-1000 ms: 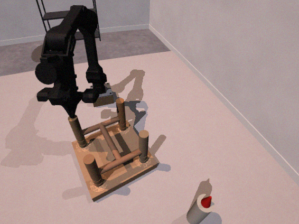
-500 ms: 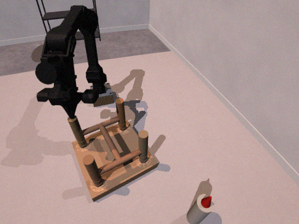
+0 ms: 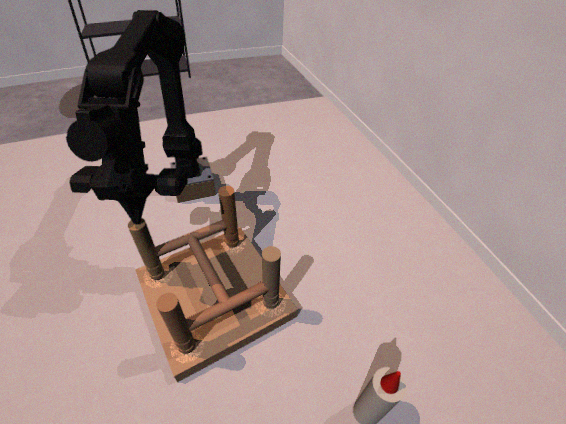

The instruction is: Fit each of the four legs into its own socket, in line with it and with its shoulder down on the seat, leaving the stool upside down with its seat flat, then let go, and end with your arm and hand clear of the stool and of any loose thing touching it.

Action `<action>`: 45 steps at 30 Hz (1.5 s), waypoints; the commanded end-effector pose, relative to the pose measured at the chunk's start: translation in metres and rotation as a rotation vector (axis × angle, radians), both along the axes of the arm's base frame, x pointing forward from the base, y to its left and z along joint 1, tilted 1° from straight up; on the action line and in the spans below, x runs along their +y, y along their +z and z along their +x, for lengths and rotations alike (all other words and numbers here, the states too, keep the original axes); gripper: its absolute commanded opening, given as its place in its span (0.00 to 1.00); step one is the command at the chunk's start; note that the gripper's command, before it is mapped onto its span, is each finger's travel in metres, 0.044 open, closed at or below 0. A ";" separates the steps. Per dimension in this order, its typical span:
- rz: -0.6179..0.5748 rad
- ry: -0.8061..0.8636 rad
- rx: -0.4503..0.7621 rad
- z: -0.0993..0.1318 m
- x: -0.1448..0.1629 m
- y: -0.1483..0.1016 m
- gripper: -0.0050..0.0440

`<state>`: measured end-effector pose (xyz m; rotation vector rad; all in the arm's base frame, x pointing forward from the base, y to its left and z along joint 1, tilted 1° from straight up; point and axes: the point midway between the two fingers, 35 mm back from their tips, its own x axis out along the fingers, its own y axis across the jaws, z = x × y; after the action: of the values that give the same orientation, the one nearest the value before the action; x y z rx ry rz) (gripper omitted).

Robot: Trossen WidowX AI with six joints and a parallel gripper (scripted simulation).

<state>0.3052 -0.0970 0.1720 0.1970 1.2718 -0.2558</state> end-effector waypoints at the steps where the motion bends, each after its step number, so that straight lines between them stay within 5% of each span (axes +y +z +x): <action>1: 0.003 0.002 0.000 0.002 0.000 0.004 0.10; 20: -0.004 0.006 -0.013 0.001 0.002 0.024 0.10; 32: 0.002 0.419 0.007 -0.024 0.128 0.039 0.10; 38: 0.003 0.563 0.015 -0.044 0.165 0.043 0.10; 45: 0.003 0.569 0.016 -0.045 0.167 0.043 0.10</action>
<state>0.2638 0.0669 0.2153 -0.1591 1.2866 0.2214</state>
